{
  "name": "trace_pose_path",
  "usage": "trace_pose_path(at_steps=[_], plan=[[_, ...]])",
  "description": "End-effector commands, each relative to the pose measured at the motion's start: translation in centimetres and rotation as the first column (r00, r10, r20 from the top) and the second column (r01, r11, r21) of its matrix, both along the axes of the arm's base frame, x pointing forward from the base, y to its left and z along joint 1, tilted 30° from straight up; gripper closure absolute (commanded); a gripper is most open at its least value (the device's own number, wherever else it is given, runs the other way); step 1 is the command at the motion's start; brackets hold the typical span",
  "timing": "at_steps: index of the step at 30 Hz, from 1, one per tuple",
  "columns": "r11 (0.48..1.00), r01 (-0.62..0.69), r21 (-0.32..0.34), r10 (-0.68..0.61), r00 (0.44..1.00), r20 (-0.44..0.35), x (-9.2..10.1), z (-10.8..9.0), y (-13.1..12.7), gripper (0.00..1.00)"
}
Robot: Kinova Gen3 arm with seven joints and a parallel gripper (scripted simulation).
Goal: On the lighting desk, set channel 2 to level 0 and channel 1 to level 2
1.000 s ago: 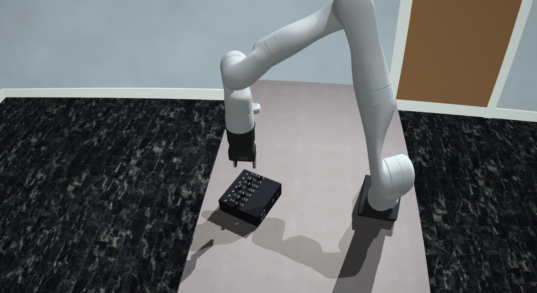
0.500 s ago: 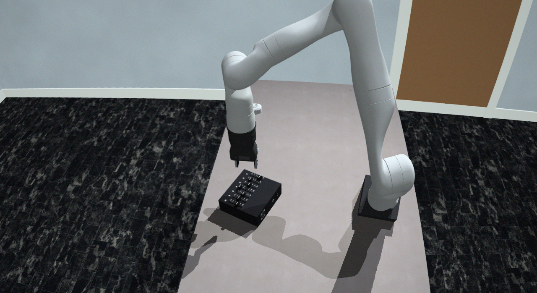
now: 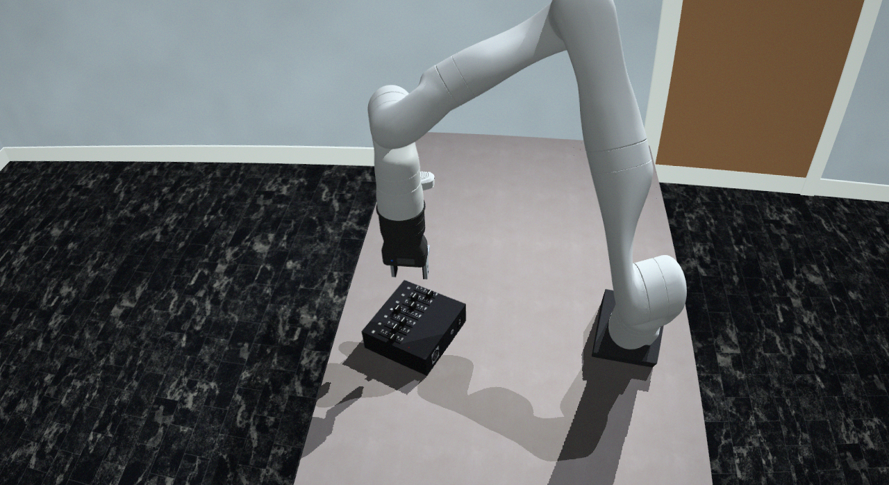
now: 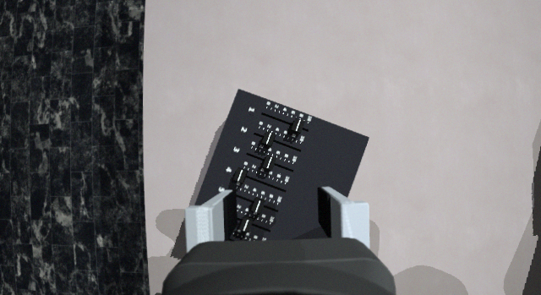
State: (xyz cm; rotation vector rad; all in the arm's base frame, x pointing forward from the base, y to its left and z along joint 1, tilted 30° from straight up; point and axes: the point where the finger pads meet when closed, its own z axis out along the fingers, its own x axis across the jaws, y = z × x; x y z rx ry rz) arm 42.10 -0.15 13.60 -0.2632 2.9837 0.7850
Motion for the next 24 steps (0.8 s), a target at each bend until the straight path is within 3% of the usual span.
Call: trace_pose_path(at_steps=[1, 24], plan=[[1.000, 0.001, 0.001, -0.001, 1.000, 0.000, 0.02, -0.01, -0.03, 0.00], [1.000, 0.028, 0.003, -0.028, 1.000, -0.015, 0.08, -0.14, 0.09, 0.00]])
